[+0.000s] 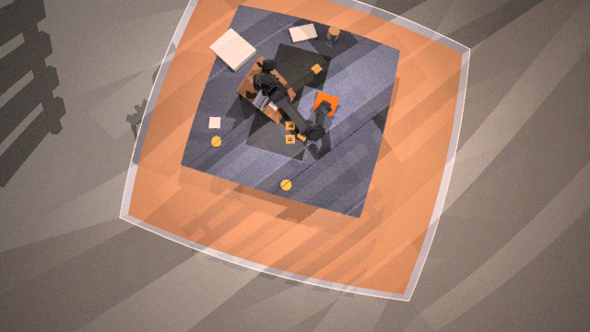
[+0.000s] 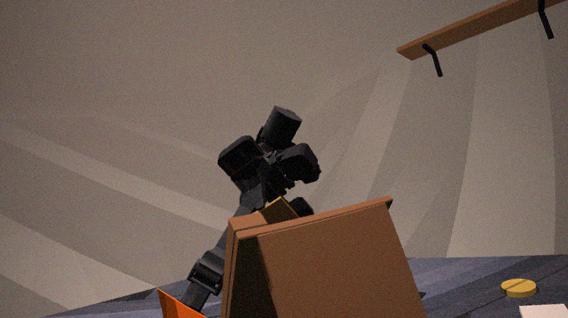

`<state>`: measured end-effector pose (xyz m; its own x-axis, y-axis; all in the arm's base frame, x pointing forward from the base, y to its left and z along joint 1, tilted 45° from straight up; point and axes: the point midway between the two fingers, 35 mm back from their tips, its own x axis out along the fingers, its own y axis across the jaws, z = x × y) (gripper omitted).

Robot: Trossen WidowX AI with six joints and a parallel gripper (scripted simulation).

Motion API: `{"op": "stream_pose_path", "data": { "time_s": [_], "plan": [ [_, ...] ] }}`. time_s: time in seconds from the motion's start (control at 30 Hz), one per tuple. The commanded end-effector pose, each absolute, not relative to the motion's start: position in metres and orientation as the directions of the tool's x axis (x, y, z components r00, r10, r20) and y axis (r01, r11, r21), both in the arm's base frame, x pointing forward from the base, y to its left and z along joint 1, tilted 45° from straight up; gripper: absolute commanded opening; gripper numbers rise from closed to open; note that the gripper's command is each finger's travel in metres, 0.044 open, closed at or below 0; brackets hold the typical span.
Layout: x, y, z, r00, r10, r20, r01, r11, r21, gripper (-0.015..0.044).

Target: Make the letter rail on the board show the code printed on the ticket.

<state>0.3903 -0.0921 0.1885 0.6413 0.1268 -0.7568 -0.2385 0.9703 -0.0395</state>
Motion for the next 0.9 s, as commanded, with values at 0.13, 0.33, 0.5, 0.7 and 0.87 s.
{"op": "stream_pose_path", "data": {
  "time_s": [0.13, 0.33, 0.5, 0.7, 0.87],
  "plan": [
    [0.397, -0.044, 0.229, 0.694, 0.165, -0.701, -0.148, 0.985, 0.086, 0.0],
    [0.391, -0.007, 0.253, 0.713, 0.199, -0.672, -0.097, 0.978, 0.187, 0.0],
    [0.383, 0.018, 0.268, 0.725, 0.225, -0.651, -0.064, 0.963, 0.261, 0.0],
    [0.373, 0.051, 0.284, 0.72, 0.291, -0.629, -0.025, 0.918, 0.397, 0.0],
    [0.361, 0.079, 0.298, 0.711, 0.352, -0.609, 0.014, 0.859, 0.512, 0.0]
  ]
}}
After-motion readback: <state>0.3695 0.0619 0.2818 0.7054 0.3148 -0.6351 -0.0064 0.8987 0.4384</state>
